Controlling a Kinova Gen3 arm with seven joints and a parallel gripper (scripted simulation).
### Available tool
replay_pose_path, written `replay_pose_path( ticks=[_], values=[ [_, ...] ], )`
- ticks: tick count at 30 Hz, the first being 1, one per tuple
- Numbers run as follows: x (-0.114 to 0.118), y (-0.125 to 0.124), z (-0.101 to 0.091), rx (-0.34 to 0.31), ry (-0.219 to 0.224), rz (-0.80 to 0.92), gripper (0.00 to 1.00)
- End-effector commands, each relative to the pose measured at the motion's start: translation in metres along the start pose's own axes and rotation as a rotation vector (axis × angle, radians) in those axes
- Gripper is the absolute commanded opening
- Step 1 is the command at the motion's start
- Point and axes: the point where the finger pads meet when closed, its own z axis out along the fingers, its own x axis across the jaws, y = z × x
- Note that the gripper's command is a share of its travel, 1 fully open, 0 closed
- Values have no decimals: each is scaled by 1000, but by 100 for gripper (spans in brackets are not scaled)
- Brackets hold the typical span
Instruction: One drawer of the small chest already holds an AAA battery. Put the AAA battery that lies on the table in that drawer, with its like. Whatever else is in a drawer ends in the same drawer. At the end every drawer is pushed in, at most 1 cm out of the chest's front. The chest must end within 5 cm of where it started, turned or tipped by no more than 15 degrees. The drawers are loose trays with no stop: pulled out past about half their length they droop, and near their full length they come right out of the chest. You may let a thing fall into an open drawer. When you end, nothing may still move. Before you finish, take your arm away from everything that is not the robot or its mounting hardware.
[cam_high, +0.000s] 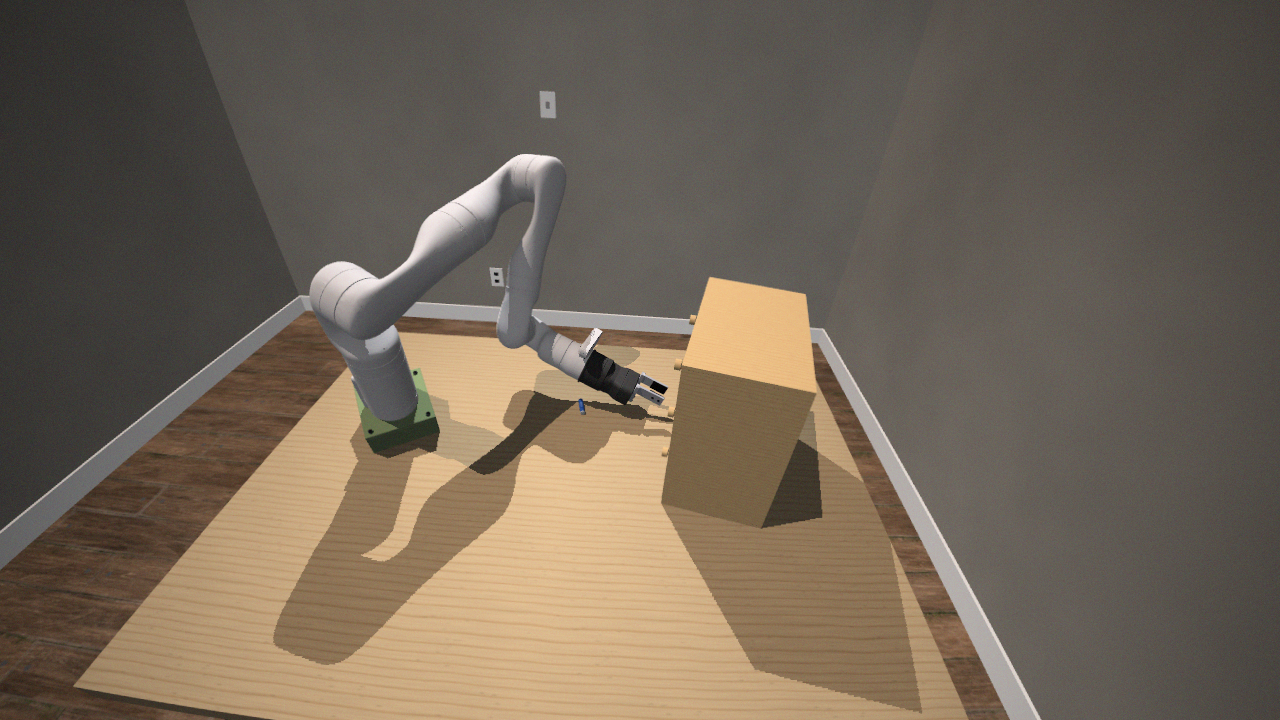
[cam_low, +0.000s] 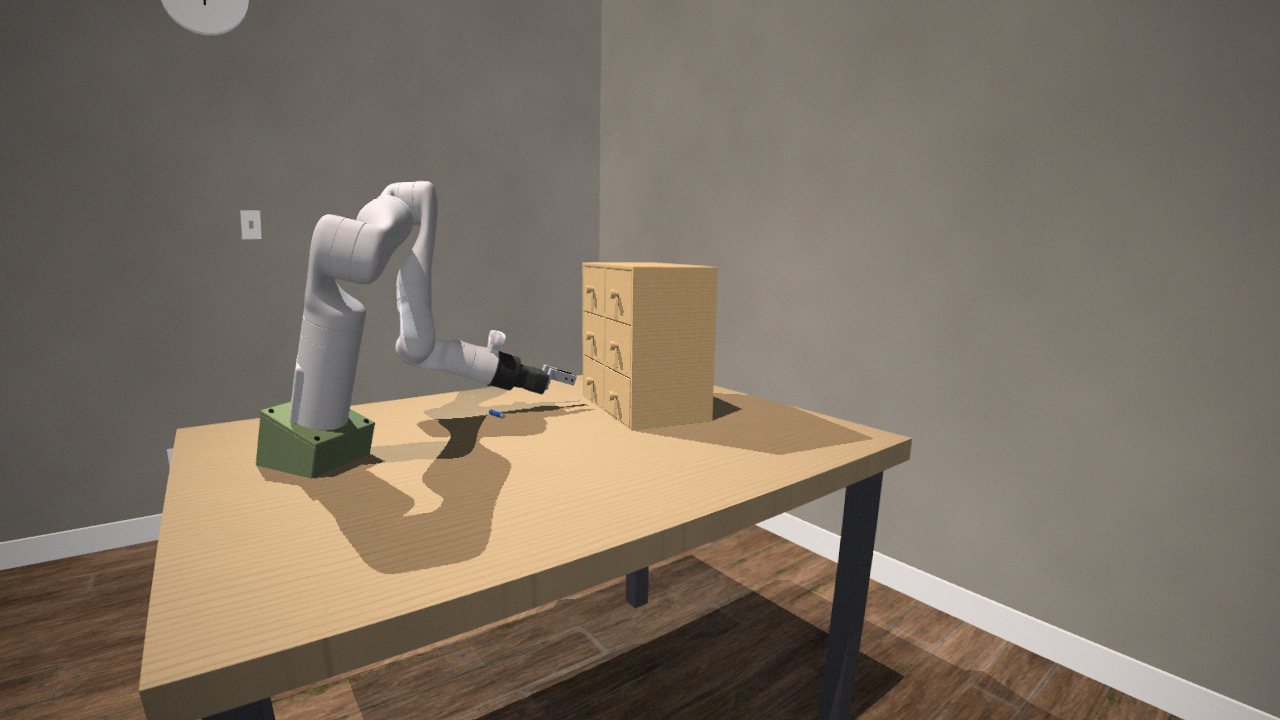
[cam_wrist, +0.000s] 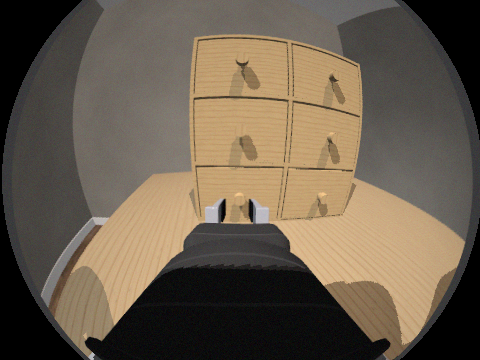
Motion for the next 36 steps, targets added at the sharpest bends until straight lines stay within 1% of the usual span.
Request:
replay_pose_path(
  ticks=[1,9,36],
  values=[
    [3,3,5,0,6,-2,67],
    [3,6,10,0,6,-2,67],
    [3,6,11,0,6,-2,67]
  ],
)
